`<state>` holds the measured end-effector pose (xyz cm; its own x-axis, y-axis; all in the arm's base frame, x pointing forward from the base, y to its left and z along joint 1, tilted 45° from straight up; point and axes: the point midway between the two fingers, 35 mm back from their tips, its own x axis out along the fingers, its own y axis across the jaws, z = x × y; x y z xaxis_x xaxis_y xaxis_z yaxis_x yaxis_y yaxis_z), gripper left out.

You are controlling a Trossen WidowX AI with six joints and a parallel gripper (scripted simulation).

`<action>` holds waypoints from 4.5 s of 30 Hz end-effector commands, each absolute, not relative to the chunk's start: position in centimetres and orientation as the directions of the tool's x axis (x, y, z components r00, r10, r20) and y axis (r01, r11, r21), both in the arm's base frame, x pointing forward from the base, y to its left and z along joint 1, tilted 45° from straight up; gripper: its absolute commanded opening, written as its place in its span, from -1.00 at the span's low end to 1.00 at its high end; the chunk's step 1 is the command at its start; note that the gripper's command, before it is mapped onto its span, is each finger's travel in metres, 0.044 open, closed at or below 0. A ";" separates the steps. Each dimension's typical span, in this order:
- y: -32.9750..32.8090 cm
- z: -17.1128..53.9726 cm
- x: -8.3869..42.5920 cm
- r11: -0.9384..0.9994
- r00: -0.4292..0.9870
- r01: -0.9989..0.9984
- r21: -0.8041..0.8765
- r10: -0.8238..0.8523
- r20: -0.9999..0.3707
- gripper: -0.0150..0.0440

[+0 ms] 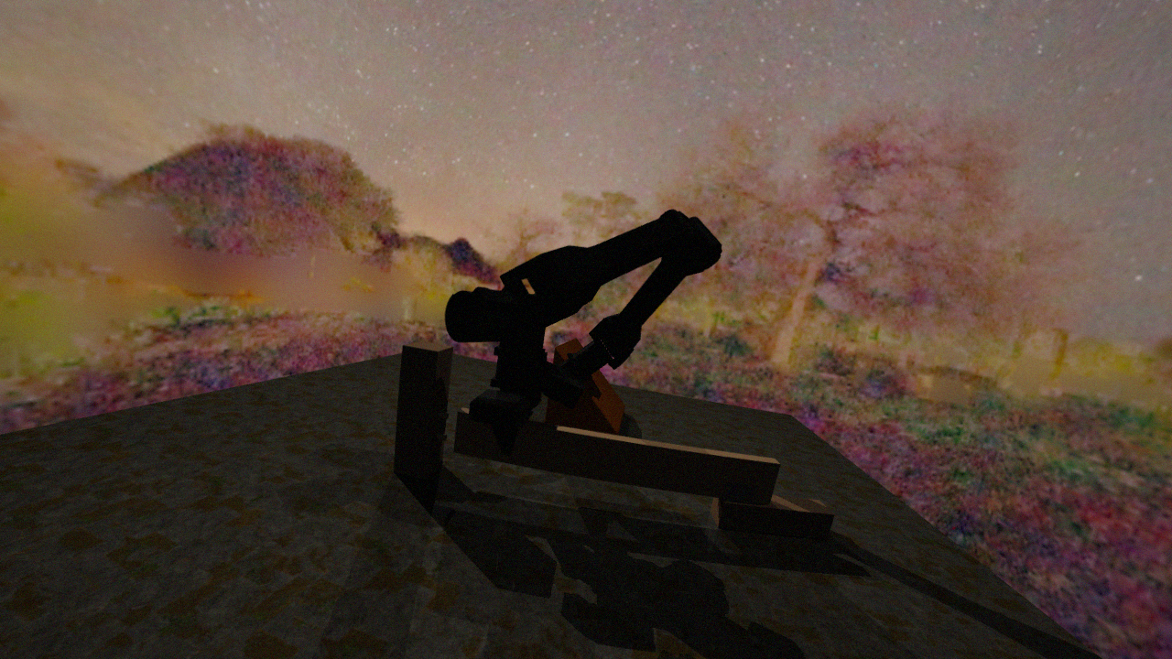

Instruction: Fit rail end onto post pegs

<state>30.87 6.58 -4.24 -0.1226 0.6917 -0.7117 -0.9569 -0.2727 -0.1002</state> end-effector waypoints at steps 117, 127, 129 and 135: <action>4.6 -6.2 31.6 -0.275 -0.125 -0.956 -0.099 0.691 -0.712 0.93; 4.5 -2.2 31.2 -0.271 -0.117 -0.957 -0.105 0.689 -0.715 1.00; 4.5 -2.0 31.2 -0.271 -0.116 -0.957 -0.105 0.689 -0.715 1.00; 4.5 -2.0 31.2 -0.271 -0.116 -0.957 -0.105 0.689 -0.715 1.00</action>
